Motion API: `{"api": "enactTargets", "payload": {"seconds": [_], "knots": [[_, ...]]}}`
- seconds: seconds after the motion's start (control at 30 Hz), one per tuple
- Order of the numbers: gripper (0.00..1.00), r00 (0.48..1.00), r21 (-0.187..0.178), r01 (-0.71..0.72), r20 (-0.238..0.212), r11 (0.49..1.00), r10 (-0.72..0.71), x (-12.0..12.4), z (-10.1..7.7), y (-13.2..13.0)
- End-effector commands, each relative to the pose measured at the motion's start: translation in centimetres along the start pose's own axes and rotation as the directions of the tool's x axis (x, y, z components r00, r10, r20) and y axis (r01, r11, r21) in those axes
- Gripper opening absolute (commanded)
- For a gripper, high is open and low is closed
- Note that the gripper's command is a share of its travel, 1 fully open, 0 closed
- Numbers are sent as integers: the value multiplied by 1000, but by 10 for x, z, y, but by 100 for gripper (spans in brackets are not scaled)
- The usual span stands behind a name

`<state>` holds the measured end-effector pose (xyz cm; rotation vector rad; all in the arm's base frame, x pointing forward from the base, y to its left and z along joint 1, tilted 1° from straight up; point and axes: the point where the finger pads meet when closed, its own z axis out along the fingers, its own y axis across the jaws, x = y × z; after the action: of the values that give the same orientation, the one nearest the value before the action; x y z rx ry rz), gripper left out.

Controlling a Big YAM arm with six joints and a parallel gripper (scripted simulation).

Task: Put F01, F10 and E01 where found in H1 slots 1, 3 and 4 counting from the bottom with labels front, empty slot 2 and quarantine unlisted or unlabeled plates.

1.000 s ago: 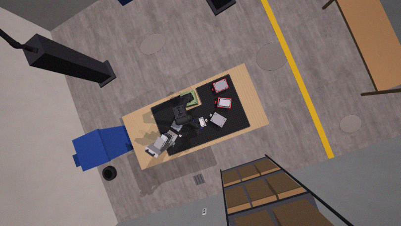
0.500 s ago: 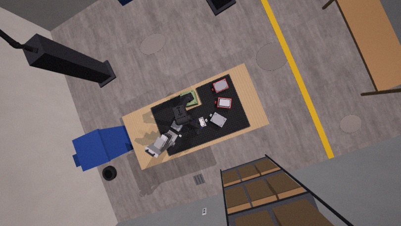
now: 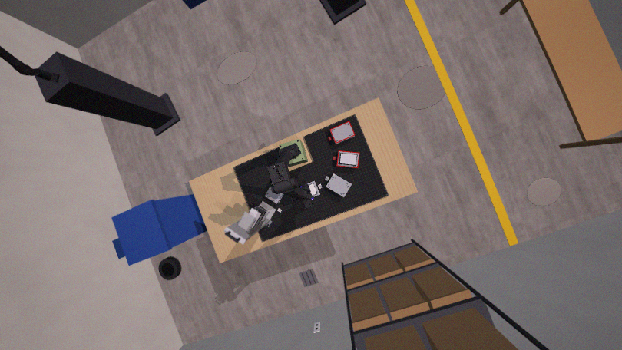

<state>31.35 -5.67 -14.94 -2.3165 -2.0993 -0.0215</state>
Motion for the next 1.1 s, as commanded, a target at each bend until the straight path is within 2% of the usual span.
{"api": "enactTargets", "payload": {"seconds": [0.0, 1.07], "knots": [[86, 1000, -17, -3, 5, 1000, 3, 2, -12, 4], [86, 1000, -20, -3, 5, 1000, 3, 0, -41, 4]]}}
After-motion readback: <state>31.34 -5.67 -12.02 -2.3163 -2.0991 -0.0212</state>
